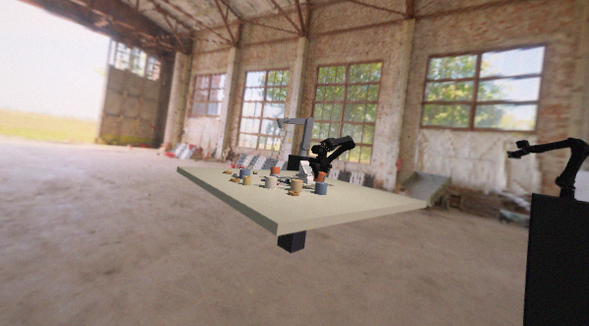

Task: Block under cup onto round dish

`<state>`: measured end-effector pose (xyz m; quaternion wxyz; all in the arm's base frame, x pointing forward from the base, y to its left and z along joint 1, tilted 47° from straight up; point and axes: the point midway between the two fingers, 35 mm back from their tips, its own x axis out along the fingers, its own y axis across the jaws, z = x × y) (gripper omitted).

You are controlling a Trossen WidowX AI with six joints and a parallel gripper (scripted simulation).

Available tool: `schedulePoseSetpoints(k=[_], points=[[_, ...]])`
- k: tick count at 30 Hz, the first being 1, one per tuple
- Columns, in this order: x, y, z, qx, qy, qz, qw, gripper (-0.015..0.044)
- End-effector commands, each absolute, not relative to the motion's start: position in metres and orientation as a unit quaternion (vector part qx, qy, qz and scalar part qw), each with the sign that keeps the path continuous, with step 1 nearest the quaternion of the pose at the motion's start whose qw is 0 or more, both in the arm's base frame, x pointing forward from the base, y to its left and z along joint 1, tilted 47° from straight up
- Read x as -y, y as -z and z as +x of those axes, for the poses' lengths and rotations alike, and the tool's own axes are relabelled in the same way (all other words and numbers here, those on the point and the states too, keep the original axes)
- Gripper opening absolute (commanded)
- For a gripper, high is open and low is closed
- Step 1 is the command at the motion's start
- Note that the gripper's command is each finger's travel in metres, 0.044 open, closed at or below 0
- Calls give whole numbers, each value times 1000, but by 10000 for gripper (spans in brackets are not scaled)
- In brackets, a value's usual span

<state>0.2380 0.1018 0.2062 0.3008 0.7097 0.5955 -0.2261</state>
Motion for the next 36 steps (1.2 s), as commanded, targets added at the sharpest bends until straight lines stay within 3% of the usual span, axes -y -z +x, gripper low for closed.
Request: schedulePoseSetpoints(k=[1, 26, 36], points=[[-110, -198, 238, -596, 227, 709, 300, 0], [-142, -169, 246, -596, 225, 710, 299, 0], [-139, -175, 245, -596, 221, 711, 301, 263]])
